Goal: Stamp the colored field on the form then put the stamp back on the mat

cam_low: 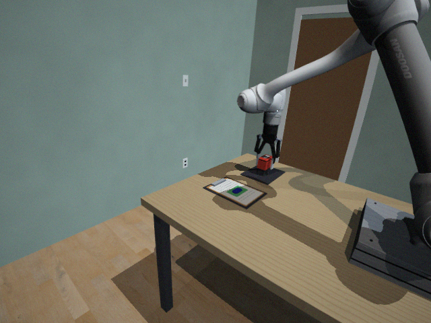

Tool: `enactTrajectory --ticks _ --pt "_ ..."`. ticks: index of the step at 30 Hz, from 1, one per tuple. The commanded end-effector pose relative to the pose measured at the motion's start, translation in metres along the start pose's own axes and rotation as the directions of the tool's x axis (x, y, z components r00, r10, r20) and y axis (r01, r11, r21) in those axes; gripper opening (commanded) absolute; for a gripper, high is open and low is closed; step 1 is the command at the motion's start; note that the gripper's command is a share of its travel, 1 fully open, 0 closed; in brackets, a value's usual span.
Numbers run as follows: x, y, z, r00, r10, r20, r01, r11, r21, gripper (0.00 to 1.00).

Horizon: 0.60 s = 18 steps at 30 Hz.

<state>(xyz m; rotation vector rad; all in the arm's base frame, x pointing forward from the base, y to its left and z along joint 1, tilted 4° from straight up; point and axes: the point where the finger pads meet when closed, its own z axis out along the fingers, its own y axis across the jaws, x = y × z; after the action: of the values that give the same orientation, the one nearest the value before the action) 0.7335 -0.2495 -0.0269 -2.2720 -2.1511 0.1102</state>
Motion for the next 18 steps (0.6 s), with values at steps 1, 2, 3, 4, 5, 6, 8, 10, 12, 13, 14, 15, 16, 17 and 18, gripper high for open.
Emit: enactTrajectory --ticks 1,2,3,4,5,6,8,10,12,13,14,15,16,17,18 --pt "-0.002 -0.001 0.002 1.0 0.005 0.001 -0.005 1.0 0.002 0.54" --pt "-0.002 -0.001 0.002 1.0 0.005 0.001 -0.005 1.0 0.002 0.54" --pt "-0.002 -0.001 0.002 1.0 0.005 0.001 -0.005 1.0 0.002 0.54" --pt "-0.002 -0.001 0.002 1.0 0.005 0.001 -0.005 1.0 0.002 0.54" --pt "-0.002 -0.001 0.002 1.0 0.005 0.001 -0.005 1.0 0.002 0.54" --pt "-0.002 -0.001 0.002 1.0 0.005 0.001 -0.005 1.0 0.002 0.54" --pt "-0.002 -0.001 0.002 1.0 0.005 0.001 -0.005 1.0 0.002 0.54" --pt "-0.002 -0.001 0.002 1.0 0.005 0.001 -0.005 1.0 0.002 0.54" --pt "-0.002 -0.001 -0.008 1.0 0.005 0.001 -0.005 1.0 0.002 0.54" --pt "-0.002 -0.001 -0.019 1.0 0.005 0.001 -0.005 1.0 0.002 0.54" --pt "-0.002 -0.001 -0.033 1.0 0.005 0.001 -0.005 1.0 0.002 0.54" --pt "-0.002 -0.001 -0.048 1.0 0.005 0.001 -0.005 1.0 0.002 0.54" --pt "-0.002 -0.001 -0.063 1.0 0.005 0.001 -0.005 1.0 0.002 0.54" --pt "-0.002 -0.001 -0.075 1.0 0.005 0.001 -0.005 1.0 0.002 0.54" --pt "-0.002 -0.001 -0.083 1.0 0.005 0.001 -0.005 1.0 0.002 0.54"
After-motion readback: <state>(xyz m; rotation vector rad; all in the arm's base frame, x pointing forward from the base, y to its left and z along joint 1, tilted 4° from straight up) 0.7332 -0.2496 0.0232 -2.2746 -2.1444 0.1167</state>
